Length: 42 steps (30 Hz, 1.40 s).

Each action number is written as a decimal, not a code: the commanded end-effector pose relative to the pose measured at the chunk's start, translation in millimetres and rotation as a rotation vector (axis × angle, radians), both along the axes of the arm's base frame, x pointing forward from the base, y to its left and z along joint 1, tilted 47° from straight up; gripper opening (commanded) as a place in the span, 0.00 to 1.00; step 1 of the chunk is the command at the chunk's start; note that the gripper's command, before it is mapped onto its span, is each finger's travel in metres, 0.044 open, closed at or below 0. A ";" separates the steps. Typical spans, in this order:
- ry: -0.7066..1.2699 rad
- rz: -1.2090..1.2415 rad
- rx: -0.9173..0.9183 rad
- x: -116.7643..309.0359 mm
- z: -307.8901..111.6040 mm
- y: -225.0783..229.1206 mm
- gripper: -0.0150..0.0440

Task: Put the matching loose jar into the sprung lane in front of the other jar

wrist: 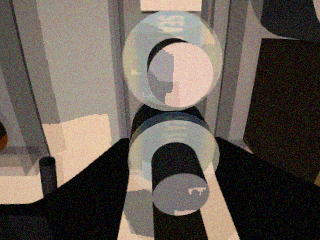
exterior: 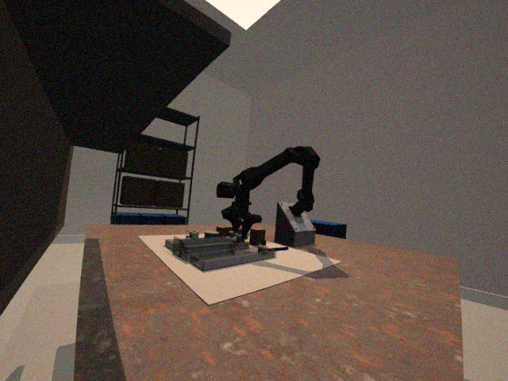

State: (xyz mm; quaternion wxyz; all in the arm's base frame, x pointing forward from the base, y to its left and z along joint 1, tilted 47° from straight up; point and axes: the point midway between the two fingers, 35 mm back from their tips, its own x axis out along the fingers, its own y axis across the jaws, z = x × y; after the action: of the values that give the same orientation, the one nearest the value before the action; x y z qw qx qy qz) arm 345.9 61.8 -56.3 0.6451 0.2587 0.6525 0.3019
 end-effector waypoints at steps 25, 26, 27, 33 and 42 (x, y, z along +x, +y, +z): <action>-0.031 -0.004 0.011 5.7 -3.1 7.7 0.25; -0.031 -0.004 0.011 5.7 -3.3 7.9 0.25; -0.031 -0.004 0.011 5.6 -3.5 8.2 0.25; -0.031 -0.004 0.011 4.8 -5.1 10.2 0.25; -0.030 -0.004 0.011 3.1 -5.5 10.5 0.25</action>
State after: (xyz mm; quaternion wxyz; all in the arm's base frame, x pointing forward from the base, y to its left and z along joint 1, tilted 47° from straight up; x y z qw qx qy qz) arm 344.3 70.4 -63.6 0.6477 0.2596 0.6497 0.3017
